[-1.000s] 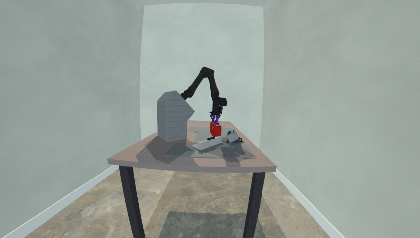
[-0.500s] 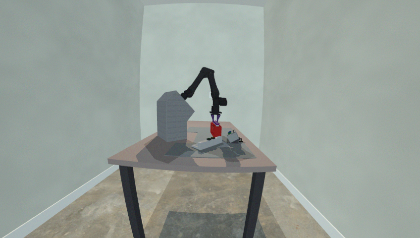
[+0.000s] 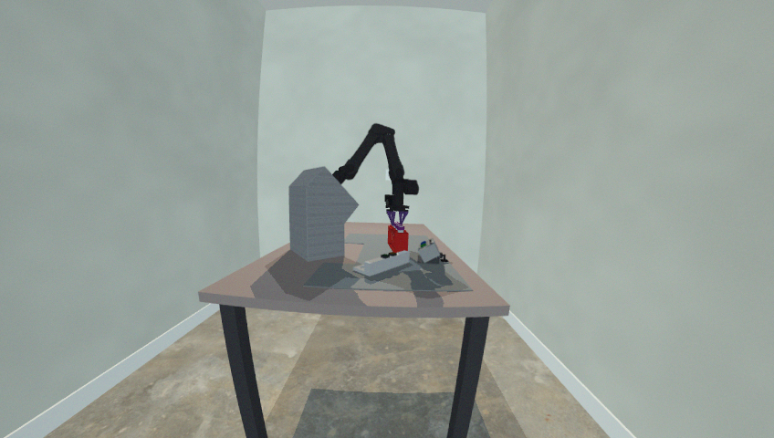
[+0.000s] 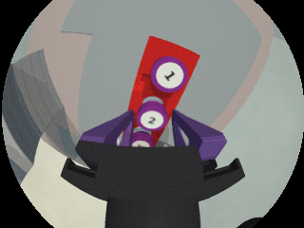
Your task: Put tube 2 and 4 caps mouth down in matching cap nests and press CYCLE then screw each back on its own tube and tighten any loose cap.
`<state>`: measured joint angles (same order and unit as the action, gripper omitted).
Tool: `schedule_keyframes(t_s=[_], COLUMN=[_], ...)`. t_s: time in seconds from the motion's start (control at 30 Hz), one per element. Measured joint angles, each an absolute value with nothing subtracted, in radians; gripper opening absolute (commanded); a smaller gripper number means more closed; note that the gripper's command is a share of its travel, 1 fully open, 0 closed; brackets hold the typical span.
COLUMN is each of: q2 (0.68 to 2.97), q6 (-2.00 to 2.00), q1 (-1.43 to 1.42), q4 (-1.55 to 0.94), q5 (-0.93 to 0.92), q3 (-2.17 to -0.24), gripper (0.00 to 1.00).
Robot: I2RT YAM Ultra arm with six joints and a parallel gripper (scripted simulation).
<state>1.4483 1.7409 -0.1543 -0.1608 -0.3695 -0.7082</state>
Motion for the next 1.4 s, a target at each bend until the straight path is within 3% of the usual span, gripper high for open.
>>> schedule_keyframes(t_s=[0.37,1.4], q2=[1.448,1.448], q6=[1.717,0.310], q1=[-0.154,-0.155], q4=[-0.161,-0.161], q5=[-0.369,-0.369], q3=[-0.708,-0.708], gripper=[0.49,0.49])
